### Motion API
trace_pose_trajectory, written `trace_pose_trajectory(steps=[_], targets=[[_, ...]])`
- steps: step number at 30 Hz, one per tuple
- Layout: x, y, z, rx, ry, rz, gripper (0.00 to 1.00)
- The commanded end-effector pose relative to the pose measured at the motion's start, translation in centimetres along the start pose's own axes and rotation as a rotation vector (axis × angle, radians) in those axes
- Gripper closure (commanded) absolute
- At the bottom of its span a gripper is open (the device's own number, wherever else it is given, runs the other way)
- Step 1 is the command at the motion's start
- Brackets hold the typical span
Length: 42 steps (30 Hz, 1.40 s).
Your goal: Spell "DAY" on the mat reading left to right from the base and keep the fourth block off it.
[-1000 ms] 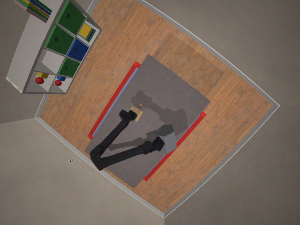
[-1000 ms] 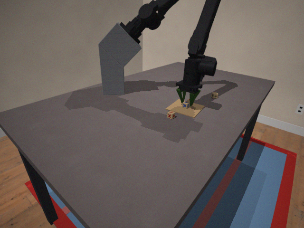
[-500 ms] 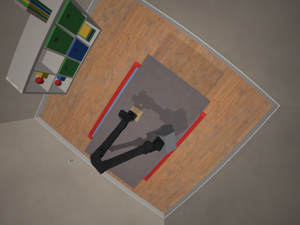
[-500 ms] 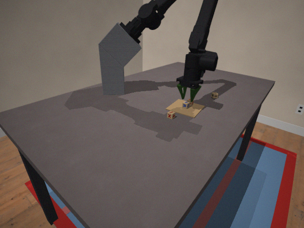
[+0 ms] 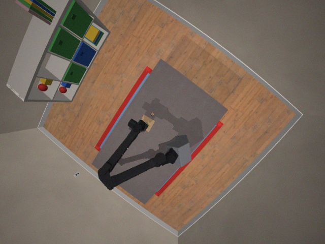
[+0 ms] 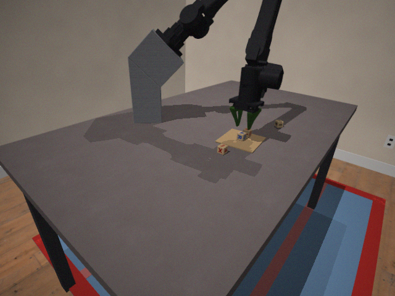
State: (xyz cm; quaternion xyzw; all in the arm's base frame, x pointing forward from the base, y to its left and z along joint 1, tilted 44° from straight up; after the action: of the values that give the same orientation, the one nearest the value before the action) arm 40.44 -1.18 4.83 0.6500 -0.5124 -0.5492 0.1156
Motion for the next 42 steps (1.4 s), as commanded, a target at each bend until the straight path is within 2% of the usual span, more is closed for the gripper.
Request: trace_pose_trajectory(steps=[1, 17, 31, 34, 35, 39, 40, 42], targets=[[0.2, 0.8, -0.2, 0.014, 0.009, 0.0, 0.55], [0.3, 2.0, -0.2, 0.016, 0.005, 0.001, 0.55], [0.2, 5.2, -0.2, 0.016, 0.006, 0.001, 0.55], [0.3, 5.3, -0.2, 0.016, 0.006, 0.001, 0.55], [0.4, 4.3, 0.6, -0.02, 0.0, 0.001, 0.55], [0.3, 4.8, 0.1, -0.002, 0.006, 0.001, 0.55], [0.3, 4.8, 0.0, 0.001, 0.008, 0.0, 0.0], [0.3, 4.8, 0.0, 0.001, 0.008, 0.0, 0.0]])
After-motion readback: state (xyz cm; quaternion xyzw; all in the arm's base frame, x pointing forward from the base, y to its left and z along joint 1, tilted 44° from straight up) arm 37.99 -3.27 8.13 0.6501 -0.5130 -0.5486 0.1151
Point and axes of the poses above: the point where the finger pads meet when closed, its own y axis back along the fingers, its own z axis across the jaws, x = y × z, the point moved 6 cm from there along y, back along the fingers, and after that the axes turned 11 degrees about -y, right-handed, at the moved point
